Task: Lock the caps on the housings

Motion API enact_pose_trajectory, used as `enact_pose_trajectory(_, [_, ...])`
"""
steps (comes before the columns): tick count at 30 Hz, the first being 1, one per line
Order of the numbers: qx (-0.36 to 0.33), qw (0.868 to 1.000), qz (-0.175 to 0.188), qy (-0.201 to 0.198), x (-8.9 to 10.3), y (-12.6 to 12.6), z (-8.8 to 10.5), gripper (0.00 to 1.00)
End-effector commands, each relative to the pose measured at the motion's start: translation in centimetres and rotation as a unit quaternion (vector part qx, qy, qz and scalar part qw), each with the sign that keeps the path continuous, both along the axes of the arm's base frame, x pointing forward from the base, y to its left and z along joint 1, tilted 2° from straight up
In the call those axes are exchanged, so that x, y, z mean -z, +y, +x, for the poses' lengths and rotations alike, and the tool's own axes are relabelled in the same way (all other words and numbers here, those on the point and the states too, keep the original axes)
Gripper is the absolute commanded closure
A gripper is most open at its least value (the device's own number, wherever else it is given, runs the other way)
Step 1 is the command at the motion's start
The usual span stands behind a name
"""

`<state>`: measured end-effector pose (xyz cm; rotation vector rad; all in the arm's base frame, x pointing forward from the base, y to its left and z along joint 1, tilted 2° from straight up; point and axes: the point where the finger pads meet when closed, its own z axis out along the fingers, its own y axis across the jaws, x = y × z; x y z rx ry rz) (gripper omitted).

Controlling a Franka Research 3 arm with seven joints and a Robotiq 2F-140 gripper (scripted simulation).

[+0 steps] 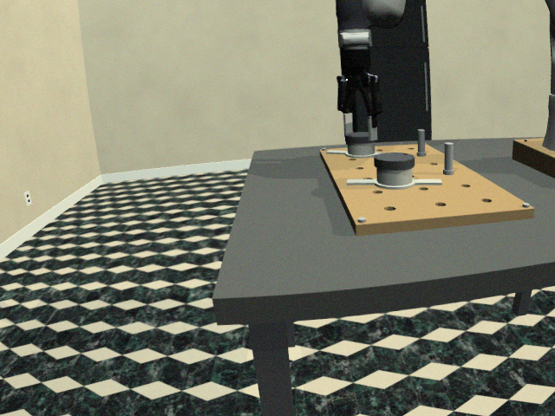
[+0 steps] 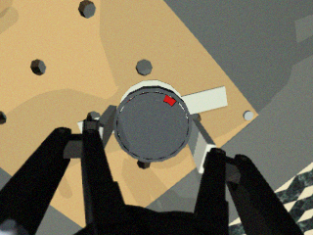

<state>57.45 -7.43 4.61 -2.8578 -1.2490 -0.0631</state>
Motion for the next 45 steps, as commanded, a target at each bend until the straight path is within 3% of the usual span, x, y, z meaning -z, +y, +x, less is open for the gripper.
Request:
enact_pose_trajectory(1, [-0.005,1.000,0.000,0.002,0.2,0.3,-0.1,0.90])
enact_pose_trajectory(31, [-0.005,1.000,0.000,0.002,0.1,2.4,-0.5,0.90])
enact_pose_trajectory(45, [-0.005,1.000,0.000,0.002,0.0,4.5,-1.0,0.90])
